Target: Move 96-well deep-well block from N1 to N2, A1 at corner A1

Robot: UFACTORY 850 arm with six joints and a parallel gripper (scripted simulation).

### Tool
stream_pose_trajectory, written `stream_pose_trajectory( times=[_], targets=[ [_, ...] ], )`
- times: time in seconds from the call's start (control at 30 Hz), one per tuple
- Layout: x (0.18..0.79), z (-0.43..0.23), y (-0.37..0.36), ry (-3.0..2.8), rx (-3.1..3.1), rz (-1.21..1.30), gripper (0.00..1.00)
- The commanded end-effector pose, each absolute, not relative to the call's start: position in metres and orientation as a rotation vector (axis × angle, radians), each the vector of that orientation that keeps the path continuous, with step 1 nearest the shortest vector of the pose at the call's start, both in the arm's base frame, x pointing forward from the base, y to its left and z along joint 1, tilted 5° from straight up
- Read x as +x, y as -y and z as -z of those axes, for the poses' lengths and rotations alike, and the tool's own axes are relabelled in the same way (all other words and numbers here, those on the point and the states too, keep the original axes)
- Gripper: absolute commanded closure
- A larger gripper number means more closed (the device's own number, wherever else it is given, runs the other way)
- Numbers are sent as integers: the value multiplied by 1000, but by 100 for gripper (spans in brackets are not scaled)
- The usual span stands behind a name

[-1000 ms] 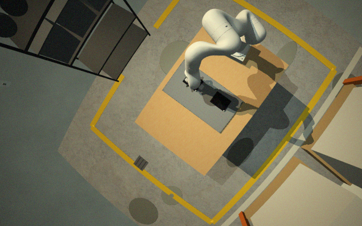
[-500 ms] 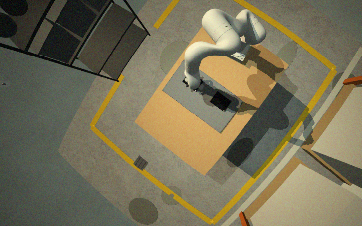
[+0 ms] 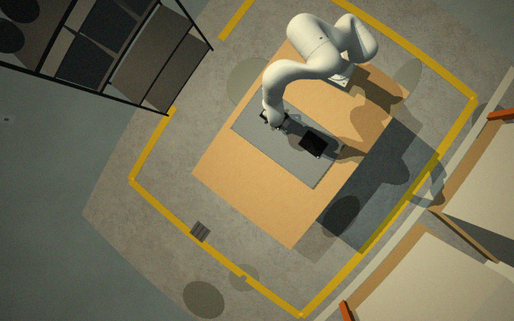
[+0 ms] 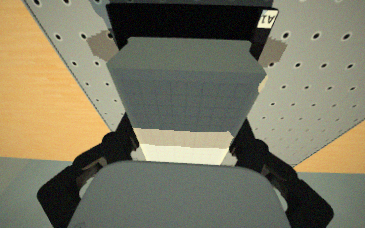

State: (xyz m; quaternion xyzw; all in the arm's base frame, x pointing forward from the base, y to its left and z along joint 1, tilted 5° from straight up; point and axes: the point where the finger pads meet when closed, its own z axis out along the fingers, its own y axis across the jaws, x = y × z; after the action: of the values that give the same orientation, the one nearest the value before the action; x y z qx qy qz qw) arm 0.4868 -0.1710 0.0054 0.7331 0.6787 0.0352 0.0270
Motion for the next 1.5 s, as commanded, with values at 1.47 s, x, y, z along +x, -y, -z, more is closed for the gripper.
stream_pose_trajectory(
  times=[1.47],
  targets=[
    [488, 1, 171, -2095, 2263, -110, 100]
  ],
)
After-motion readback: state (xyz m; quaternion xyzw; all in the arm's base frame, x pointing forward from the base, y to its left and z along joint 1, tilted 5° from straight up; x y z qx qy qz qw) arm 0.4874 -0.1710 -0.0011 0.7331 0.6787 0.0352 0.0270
